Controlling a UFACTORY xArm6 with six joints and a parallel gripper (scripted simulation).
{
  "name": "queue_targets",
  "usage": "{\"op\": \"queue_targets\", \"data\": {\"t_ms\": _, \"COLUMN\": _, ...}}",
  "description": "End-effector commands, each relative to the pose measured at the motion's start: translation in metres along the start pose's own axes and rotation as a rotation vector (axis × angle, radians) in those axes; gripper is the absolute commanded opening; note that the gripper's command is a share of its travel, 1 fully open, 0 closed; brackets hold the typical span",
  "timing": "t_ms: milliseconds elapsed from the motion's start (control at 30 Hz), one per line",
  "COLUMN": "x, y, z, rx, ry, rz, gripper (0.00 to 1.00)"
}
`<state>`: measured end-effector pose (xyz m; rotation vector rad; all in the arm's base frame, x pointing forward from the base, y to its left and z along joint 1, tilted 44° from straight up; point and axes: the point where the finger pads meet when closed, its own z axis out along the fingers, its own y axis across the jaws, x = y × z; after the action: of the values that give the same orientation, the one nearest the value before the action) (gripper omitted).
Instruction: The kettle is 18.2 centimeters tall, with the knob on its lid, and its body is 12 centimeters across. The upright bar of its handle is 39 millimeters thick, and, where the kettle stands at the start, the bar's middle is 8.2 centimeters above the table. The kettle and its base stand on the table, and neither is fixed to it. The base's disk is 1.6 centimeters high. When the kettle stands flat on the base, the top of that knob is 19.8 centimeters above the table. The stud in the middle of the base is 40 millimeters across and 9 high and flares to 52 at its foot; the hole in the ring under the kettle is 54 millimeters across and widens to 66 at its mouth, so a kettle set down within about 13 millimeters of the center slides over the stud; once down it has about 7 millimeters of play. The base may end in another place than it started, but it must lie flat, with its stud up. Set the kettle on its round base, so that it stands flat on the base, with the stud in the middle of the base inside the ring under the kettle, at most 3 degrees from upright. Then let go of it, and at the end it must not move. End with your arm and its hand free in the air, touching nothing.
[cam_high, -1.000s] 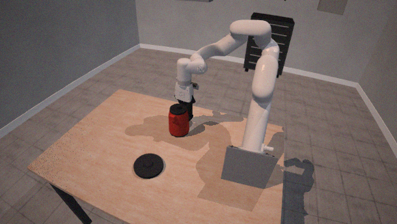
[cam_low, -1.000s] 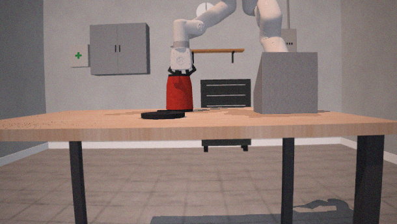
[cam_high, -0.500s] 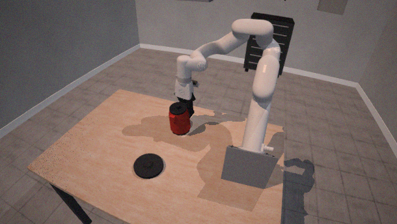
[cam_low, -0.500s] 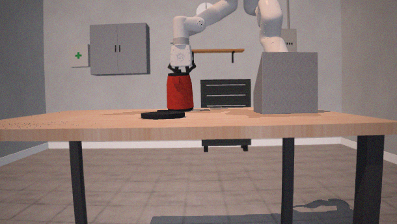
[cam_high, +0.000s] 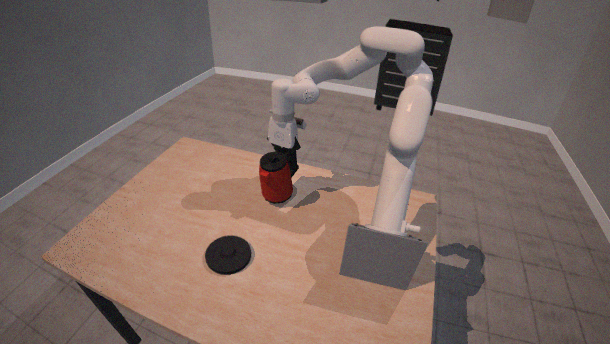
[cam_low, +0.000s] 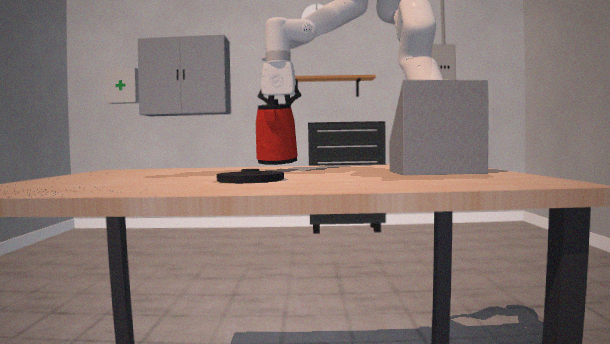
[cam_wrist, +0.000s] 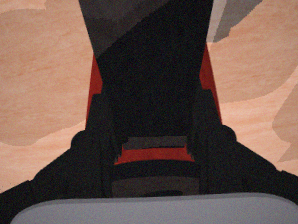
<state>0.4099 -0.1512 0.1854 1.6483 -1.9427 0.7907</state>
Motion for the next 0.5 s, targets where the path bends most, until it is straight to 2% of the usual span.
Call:
{"op": "queue_targets", "data": {"t_ms": 0, "x": 0.0003, "y": -0.0012, "z": -0.0069, "rx": 0.003, "ry": -0.001, "rz": 0.001, "gripper": 0.0}}
{"op": "queue_targets", "data": {"t_ms": 467, "x": 0.0002, "y": -0.0011, "z": -0.0098, "rx": 0.003, "ry": -0.001, "rz": 0.001, "gripper": 0.0}}
